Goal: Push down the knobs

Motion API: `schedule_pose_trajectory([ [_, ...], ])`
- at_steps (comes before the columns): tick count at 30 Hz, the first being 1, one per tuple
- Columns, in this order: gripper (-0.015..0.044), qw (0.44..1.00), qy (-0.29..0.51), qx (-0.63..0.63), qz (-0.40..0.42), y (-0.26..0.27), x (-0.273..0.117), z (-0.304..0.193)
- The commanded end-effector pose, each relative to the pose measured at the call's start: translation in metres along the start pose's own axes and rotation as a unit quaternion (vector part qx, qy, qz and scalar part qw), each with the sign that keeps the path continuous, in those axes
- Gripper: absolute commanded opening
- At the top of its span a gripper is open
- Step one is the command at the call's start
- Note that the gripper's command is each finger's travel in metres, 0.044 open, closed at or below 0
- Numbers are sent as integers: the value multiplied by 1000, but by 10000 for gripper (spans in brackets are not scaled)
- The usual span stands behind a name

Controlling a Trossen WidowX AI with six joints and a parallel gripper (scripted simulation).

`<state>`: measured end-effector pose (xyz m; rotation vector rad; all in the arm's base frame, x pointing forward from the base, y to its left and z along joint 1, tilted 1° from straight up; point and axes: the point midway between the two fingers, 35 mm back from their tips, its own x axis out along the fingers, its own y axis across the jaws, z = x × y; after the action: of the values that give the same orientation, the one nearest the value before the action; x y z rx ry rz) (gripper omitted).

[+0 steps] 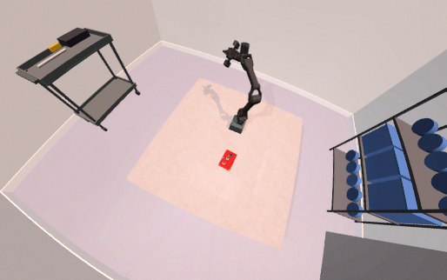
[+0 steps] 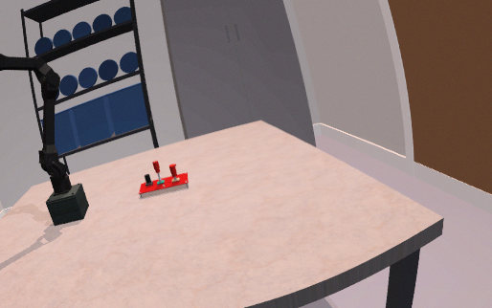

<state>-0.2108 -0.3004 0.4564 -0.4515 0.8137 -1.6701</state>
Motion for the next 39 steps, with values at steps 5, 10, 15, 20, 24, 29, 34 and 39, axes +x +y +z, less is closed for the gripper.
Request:
schedule_pose_trajectory([
  [5,0,998,-19,-27,54,39,18,21],
  [10,0,994,-32,-49,93,67,30,35],
  [15,0,987,-47,-74,132,96,39,49],
  [20,0,978,-60,-101,170,127,45,62],
  [24,0,969,-69,-124,201,153,46,72],
  [29,0,955,-84,-158,238,185,47,84],
  [34,0,936,-101,-194,274,219,44,96],
  [39,0,914,-125,-233,308,251,39,109],
])
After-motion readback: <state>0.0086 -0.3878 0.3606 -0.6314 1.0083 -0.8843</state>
